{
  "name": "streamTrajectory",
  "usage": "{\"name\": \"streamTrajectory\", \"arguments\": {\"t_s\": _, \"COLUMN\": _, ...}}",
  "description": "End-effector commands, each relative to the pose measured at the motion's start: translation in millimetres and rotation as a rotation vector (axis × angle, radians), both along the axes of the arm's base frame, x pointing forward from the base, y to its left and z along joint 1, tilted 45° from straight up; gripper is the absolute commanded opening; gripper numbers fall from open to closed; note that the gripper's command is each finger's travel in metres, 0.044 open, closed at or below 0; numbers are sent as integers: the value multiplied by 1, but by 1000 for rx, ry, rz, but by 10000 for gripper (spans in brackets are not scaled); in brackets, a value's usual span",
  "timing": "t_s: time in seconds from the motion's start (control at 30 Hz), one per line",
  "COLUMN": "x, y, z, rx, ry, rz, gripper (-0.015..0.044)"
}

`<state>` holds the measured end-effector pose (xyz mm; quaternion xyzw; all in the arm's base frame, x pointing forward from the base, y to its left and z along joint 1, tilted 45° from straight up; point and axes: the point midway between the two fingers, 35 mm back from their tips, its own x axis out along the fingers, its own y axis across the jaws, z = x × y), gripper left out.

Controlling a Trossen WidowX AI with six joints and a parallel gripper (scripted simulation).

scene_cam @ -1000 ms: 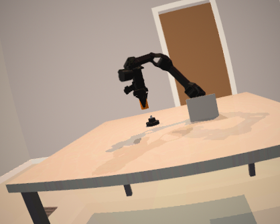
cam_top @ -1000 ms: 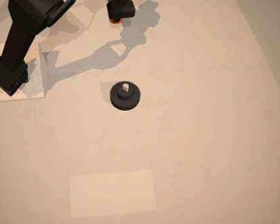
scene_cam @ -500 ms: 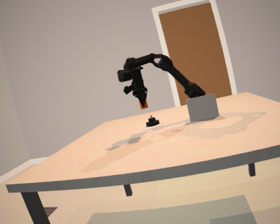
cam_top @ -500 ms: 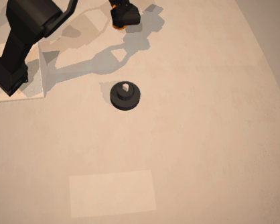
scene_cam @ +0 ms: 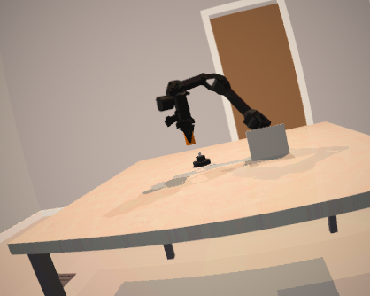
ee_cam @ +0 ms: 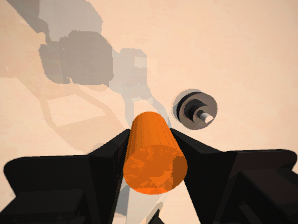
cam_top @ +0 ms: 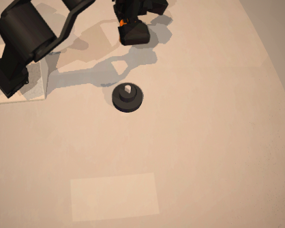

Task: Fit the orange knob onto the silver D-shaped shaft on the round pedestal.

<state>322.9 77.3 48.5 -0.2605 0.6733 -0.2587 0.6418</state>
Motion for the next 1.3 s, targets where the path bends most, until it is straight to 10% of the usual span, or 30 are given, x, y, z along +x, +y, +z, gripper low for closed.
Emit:
{"name": "streamTrajectory", "arguments": {"t_s": 0.0, "x": 1, "y": -10, "z": 8, "rx": 2, "ry": -7, "rz": 7, "gripper": 0}}
{"name": "streamTrajectory", "arguments": {"t_s": 1.27, "x": -15, "y": -103, "z": 54, "rx": -27, "ry": -38, "rz": -32, "gripper": 0}}
